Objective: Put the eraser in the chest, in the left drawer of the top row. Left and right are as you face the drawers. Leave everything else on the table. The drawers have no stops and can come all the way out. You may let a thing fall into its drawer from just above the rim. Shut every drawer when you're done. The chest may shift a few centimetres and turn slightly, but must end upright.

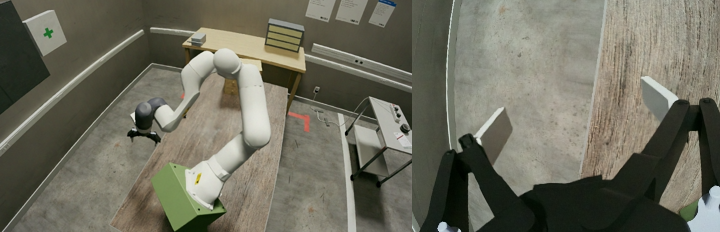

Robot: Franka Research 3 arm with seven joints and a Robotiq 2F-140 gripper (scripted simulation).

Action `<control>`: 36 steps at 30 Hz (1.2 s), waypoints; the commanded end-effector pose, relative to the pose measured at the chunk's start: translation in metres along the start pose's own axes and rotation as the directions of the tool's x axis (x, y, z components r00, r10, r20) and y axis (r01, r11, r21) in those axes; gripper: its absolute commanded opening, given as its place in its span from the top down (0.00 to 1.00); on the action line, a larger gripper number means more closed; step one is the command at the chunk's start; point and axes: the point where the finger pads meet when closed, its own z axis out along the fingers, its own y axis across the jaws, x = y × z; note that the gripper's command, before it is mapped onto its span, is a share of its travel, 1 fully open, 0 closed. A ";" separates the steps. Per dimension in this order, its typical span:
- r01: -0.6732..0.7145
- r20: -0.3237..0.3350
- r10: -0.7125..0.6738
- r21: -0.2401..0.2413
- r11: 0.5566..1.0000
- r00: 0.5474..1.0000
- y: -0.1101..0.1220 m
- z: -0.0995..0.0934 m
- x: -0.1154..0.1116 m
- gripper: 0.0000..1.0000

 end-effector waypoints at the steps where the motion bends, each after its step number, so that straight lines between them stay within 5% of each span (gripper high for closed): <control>1: 0.000 0.000 0.000 0.000 1.000 1.000 0.000 0.000 0.000 0.00; 19: -0.002 -0.003 0.002 -0.002 1.000 1.000 0.000 0.000 0.005 0.00; 22: -0.025 -0.039 0.024 -0.035 0.999 0.999 0.007 -0.001 0.068 0.00; 36: -0.080 -0.091 0.070 -0.112 0.990 0.993 0.043 -0.011 0.194 0.00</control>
